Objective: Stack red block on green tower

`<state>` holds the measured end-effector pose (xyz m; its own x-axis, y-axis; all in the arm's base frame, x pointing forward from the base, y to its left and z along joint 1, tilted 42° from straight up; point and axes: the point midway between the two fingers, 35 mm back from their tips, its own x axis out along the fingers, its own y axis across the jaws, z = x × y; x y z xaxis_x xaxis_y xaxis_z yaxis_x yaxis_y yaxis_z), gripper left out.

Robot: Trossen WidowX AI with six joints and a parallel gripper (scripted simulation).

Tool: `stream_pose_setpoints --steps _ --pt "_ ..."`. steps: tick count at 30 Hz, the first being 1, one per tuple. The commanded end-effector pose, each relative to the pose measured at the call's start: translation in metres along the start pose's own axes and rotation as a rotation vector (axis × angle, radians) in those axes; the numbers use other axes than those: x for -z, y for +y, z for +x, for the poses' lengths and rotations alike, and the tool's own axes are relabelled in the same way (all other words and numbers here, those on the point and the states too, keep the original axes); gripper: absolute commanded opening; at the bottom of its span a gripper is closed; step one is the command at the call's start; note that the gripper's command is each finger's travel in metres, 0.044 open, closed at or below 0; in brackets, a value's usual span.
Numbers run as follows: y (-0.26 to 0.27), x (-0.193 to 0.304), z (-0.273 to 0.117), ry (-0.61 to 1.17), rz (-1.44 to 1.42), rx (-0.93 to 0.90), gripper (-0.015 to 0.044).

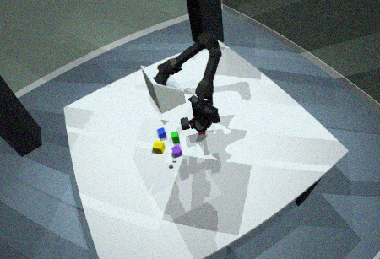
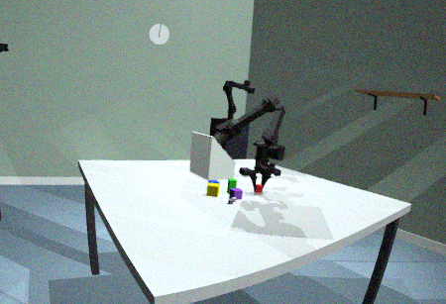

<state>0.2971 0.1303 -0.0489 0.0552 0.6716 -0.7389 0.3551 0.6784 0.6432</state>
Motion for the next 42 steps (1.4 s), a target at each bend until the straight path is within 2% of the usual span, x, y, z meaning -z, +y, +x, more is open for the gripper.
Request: stream_pose_setpoints --steps 1,4,7,29,38,42 --pt "-0.001 0.000 0.000 -0.002 0.002 0.003 0.0098" --pt "-0.001 0.000 0.000 -0.002 0.002 0.003 0.0078" --pt "0.000 0.000 -0.006 -0.002 0.002 0.004 0.0000" --pt "0.000 -0.001 -0.114 -0.004 0.002 0.007 0.0000" --pt "-0.001 -0.003 -0.118 -0.004 0.002 0.008 0.0000" --pt "-0.022 -0.012 -0.119 -0.008 0.003 0.015 0.0000"
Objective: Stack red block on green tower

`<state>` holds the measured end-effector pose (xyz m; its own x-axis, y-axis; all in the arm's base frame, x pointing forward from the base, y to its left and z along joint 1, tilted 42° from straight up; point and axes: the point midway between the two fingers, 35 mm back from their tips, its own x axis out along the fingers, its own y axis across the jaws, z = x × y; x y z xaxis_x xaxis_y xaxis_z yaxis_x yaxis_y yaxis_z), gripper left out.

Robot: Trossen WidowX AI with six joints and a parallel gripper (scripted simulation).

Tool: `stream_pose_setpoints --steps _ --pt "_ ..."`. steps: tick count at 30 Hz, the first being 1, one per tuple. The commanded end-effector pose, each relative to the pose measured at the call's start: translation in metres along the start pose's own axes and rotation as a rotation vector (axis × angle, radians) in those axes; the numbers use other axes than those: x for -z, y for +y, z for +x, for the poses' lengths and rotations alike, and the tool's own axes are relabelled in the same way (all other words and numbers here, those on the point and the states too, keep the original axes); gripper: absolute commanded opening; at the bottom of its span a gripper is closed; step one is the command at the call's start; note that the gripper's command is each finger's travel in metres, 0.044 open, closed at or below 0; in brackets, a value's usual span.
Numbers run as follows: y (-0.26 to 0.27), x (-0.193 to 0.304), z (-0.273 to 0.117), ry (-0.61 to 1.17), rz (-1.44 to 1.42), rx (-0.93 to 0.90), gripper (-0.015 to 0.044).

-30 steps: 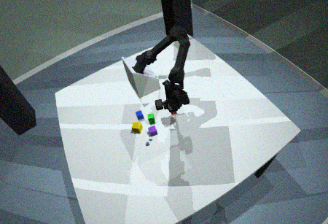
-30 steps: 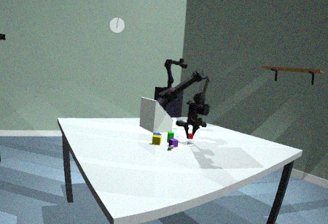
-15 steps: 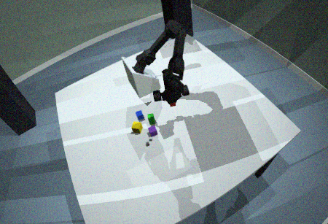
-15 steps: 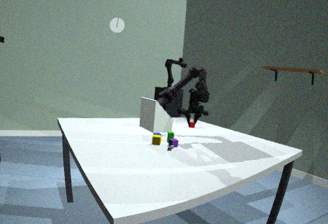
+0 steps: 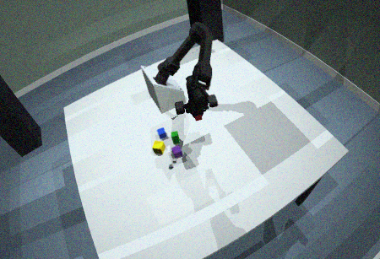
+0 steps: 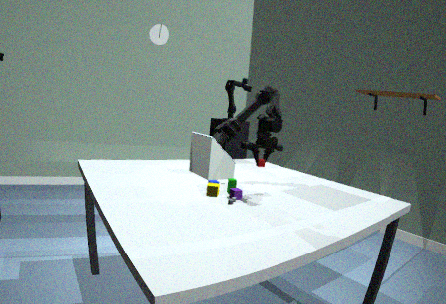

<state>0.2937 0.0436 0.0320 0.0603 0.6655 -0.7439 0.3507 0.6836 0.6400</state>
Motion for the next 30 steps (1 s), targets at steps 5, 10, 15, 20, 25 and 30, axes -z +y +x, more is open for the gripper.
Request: stream_pose_setpoints --steps 5,10,15,20,25,30 --pt "-0.047 -0.015 -0.002 -0.004 0.009 0.016 0.0000" --pt "-0.081 -0.020 -0.002 -0.003 0.009 0.017 0.0000" --pt "-0.114 -0.020 -0.001 0.000 0.008 0.013 0.0000" --pt "-0.130 -0.019 -0.001 0.002 0.007 0.008 0.0000" --pt "-0.130 -0.018 0.020 0.002 0.007 0.007 0.0000" --pt "-0.129 -0.018 0.027 0.002 0.007 0.007 0.0000"
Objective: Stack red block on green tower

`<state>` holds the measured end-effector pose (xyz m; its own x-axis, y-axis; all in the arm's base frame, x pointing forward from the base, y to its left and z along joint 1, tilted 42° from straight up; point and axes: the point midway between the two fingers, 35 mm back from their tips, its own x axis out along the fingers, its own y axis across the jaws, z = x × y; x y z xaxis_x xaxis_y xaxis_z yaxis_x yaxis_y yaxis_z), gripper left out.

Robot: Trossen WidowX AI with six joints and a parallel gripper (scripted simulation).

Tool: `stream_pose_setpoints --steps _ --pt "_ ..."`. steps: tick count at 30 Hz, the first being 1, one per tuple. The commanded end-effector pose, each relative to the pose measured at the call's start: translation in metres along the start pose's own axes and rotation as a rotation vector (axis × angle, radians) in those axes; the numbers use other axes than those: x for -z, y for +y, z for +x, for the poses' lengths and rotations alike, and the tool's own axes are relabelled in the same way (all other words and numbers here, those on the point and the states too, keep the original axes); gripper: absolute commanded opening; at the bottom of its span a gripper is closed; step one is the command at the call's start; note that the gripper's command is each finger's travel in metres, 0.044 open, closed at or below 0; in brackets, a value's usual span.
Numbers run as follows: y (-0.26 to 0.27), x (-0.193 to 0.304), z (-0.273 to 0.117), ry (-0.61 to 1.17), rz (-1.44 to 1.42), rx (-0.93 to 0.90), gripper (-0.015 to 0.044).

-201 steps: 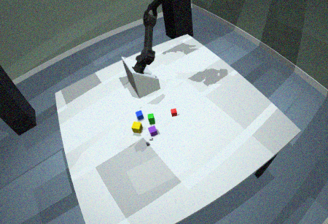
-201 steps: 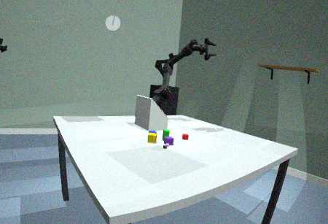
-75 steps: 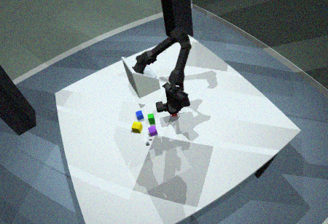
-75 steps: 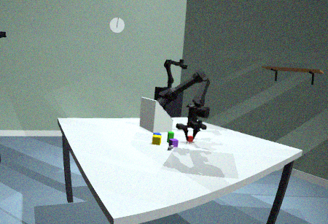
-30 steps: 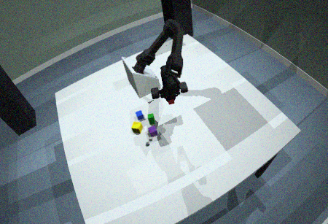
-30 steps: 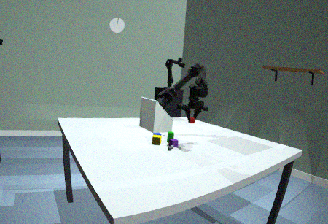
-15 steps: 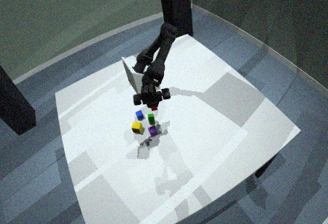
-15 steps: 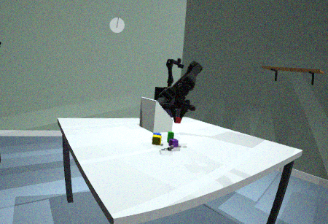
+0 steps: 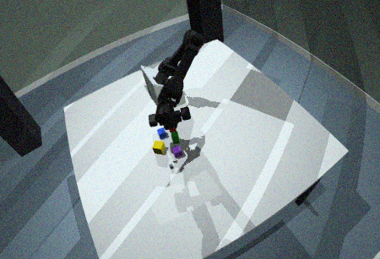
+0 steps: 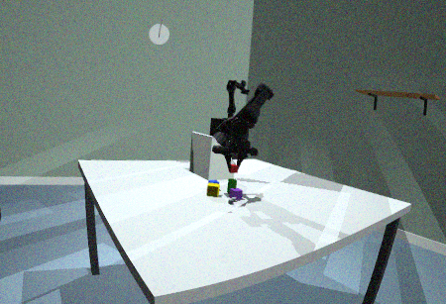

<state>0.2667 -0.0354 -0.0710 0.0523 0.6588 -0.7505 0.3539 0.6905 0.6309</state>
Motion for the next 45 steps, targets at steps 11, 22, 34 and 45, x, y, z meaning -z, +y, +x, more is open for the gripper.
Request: stream_pose_setpoints --steps 11,22,34,45 --pt "0.001 0.000 0.032 -0.002 0.004 -0.006 0.0000" --pt "0.001 0.000 0.032 -0.002 0.004 -0.006 0.0000" --pt "0.001 0.000 0.033 -0.002 0.004 -0.006 0.0000" --pt "0.000 0.000 0.032 -0.002 0.001 -0.002 0.0210"
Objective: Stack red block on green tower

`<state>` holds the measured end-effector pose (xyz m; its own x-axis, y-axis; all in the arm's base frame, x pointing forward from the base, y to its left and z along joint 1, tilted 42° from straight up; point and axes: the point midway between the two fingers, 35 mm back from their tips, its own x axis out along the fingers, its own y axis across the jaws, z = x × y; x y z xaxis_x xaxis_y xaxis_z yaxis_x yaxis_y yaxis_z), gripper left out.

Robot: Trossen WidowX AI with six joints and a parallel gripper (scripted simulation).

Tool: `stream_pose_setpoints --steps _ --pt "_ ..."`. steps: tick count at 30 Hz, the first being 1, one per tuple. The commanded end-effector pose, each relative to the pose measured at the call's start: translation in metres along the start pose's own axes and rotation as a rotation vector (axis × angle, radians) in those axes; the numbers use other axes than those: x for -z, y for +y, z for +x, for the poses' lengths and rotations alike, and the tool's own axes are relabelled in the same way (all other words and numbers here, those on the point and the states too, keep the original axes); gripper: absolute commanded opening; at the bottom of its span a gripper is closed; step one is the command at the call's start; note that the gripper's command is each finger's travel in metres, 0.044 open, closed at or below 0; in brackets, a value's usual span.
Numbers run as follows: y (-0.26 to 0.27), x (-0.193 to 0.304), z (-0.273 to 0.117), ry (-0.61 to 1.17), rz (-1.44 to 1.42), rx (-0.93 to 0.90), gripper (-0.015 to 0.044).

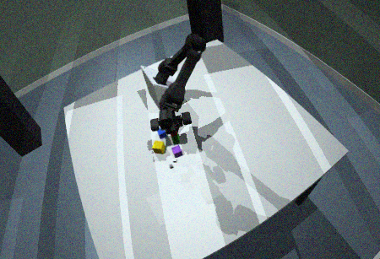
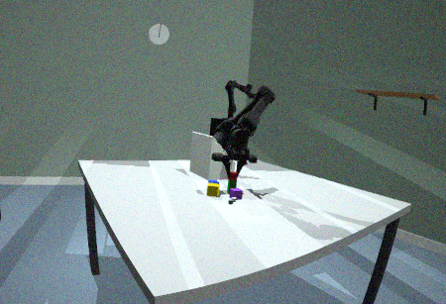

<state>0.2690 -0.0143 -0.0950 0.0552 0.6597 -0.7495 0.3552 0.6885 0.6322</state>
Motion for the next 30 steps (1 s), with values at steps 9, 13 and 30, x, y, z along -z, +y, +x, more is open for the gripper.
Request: stream_pose_setpoints --steps 9,13,30 --pt "-0.0001 0.0001 0.0002 0.000 0.000 0.000 0.0440" --pt "-0.0001 0.0001 0.0002 0.000 0.000 0.000 0.0440" --pt "-0.0001 0.0001 0.0002 0.000 0.000 0.000 0.0440"
